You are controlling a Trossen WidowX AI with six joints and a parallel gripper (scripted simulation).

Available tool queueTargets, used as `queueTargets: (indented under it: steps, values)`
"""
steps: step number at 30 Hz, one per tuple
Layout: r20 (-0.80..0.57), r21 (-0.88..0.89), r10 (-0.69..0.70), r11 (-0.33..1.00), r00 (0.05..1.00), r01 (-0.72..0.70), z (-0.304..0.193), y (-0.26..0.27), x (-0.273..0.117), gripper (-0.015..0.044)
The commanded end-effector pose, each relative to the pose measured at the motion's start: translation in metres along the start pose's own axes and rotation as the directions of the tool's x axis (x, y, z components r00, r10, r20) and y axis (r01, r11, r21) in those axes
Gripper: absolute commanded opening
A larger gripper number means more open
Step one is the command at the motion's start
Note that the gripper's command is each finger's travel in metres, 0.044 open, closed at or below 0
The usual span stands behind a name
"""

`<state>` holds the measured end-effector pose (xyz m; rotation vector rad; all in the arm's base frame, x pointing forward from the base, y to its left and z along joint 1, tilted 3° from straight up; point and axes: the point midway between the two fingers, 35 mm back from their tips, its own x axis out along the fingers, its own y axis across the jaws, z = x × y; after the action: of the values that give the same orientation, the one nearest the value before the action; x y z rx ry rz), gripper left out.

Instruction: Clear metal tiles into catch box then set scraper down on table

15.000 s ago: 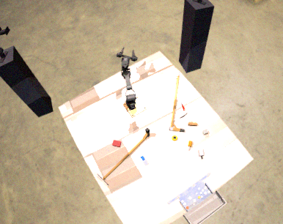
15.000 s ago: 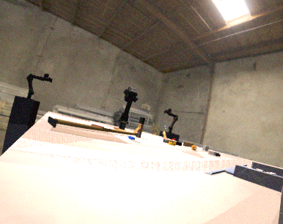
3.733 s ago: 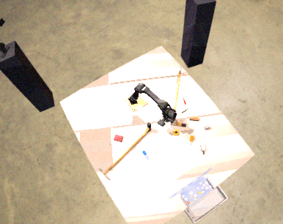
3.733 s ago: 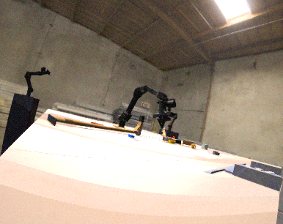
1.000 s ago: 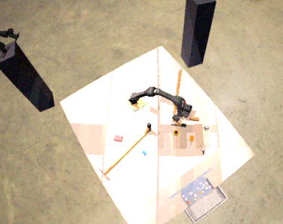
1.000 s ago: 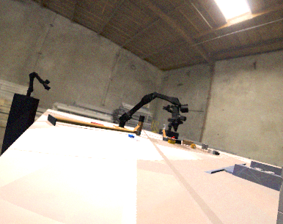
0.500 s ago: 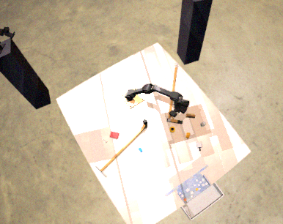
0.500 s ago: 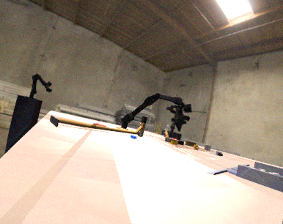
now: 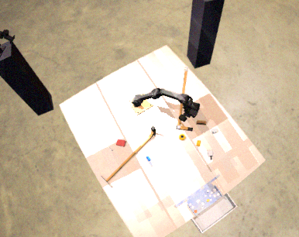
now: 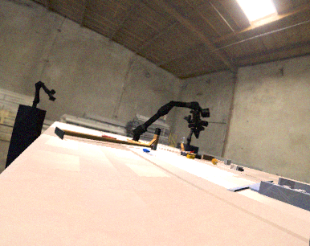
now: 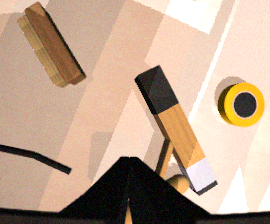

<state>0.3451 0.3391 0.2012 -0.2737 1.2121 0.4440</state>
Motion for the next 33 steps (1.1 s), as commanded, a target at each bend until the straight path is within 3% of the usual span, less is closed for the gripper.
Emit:
queueTargets:
  steps: [1,33]
  values:
    - [0.000,0.012,-0.005,1.000,1.000,0.005,0.002,-0.009,-0.004,0.0000]
    - [-0.026,0.306,-0.104,0.946,0.994,0.107,0.004,-0.192,-0.016,0.0000]
